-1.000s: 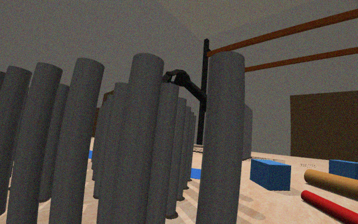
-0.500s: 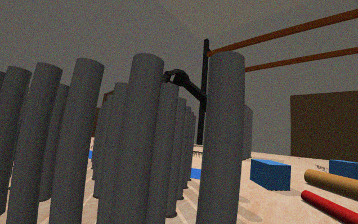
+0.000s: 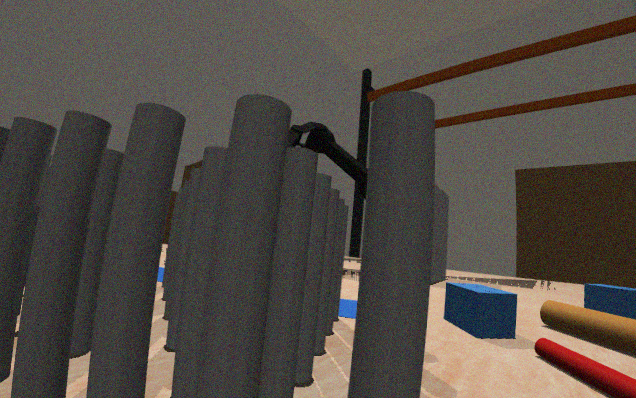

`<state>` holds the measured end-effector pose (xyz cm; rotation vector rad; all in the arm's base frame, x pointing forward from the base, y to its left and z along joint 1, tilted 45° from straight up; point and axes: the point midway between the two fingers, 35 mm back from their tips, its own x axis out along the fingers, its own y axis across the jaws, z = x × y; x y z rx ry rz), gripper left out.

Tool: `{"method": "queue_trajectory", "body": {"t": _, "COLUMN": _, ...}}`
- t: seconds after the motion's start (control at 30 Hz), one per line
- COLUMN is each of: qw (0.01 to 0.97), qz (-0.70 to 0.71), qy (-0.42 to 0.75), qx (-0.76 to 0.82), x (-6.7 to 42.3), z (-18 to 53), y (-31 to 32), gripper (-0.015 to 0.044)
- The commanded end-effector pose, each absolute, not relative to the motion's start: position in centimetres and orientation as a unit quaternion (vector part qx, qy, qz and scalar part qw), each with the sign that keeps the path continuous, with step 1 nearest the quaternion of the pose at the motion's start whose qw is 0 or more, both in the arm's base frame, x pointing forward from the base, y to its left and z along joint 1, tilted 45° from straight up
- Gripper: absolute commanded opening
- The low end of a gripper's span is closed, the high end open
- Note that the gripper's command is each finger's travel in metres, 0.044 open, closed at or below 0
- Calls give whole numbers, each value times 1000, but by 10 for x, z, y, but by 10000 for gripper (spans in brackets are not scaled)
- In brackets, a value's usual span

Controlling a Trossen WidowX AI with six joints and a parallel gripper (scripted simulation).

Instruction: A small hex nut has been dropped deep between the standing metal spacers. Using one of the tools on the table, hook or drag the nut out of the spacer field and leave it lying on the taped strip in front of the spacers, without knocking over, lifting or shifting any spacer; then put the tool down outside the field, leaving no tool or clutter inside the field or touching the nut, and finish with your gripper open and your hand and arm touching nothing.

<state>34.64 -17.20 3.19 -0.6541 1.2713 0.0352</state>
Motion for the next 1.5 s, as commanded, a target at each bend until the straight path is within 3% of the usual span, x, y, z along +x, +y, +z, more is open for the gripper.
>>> {"method": "queue_trajectory", "body": {"t": 0.0, "qw": 756, "qz": 16, "qy": 581, "qx": -300, "x": 352, "z": 30, "y": -170, "gripper": 0}}
{"method": "queue_trajectory", "body": {"t": 1.47, "qw": 757, "qz": 15, "qy": 580, "qx": -301, "x": 383, "z": 20, "y": -161, "gripper": 0}}
